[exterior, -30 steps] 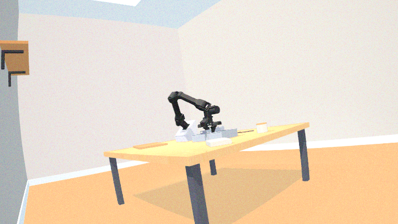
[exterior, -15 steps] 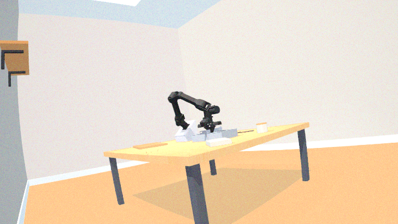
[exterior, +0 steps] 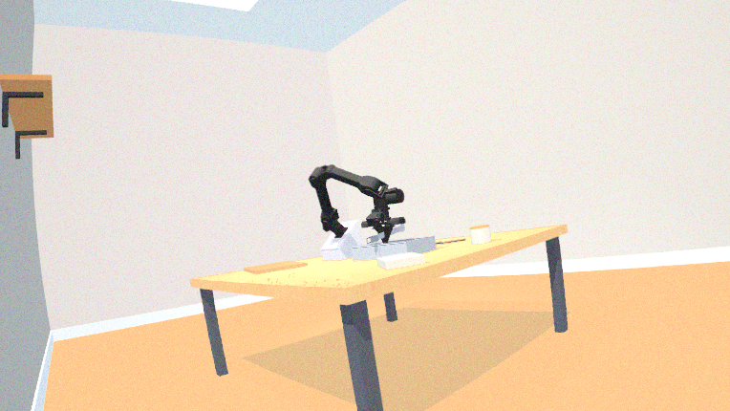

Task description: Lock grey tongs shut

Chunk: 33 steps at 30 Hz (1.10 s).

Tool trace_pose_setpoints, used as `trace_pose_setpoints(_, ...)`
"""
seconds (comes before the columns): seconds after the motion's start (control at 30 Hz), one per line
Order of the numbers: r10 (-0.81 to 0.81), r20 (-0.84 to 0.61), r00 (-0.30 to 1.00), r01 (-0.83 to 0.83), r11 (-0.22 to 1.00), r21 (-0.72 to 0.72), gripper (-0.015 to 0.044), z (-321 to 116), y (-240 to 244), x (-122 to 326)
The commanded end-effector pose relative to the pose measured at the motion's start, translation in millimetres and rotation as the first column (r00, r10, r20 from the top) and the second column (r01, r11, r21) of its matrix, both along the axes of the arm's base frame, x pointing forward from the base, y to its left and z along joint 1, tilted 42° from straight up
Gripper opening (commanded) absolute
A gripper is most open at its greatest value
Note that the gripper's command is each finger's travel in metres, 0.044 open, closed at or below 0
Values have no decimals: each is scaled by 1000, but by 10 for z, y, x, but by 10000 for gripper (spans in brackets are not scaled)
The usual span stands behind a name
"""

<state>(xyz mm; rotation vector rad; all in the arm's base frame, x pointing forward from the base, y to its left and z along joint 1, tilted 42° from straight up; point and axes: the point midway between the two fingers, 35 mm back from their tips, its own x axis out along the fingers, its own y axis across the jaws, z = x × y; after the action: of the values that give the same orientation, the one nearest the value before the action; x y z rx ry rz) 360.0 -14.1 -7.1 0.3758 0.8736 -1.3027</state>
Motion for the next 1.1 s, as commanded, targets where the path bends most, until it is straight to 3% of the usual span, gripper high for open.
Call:
trace_pose_setpoints(0.0,19,31,999,-19,1000,10,-150,429,404,34)
trace_pose_setpoints(0.47,22,21,1000,-22,1000,5,-150,534,432,4)
trace_pose_setpoints(1.07,110,-62,992,-106,992,75,-150,1240,-437,-179)
